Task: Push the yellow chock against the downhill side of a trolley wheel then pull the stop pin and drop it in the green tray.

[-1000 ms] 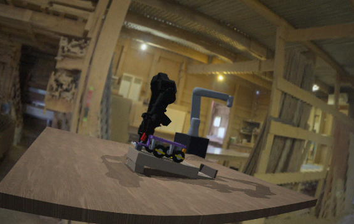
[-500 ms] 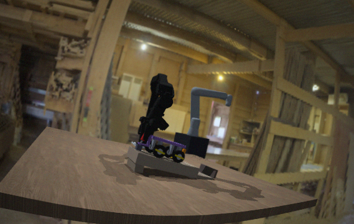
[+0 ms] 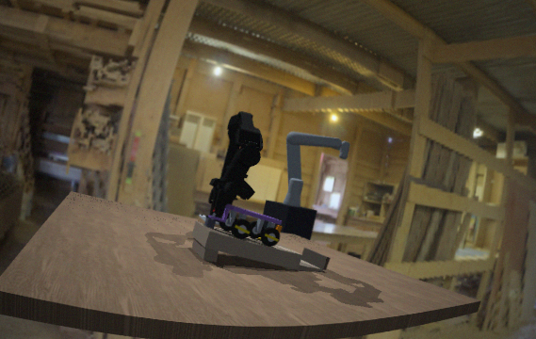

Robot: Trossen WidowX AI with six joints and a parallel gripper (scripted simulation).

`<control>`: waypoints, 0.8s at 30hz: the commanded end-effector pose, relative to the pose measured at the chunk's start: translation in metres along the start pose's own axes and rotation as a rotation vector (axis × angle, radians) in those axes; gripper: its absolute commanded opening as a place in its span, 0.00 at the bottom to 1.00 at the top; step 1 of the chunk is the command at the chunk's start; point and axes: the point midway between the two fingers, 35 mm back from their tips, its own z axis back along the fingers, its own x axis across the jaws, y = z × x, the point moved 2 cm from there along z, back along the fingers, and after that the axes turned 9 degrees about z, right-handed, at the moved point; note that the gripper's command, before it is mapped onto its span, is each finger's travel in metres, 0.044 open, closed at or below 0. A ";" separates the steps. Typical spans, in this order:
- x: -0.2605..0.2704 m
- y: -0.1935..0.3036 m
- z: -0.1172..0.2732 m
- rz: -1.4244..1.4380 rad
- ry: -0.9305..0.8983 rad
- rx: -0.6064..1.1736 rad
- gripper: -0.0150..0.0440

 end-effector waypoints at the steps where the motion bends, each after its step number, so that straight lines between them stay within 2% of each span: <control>1: 0.000 0.000 0.000 0.000 0.001 0.000 0.30; 5: 0.000 0.000 0.000 0.000 0.001 0.000 0.25; 24: 0.001 0.002 0.015 0.005 -0.001 -0.003 0.25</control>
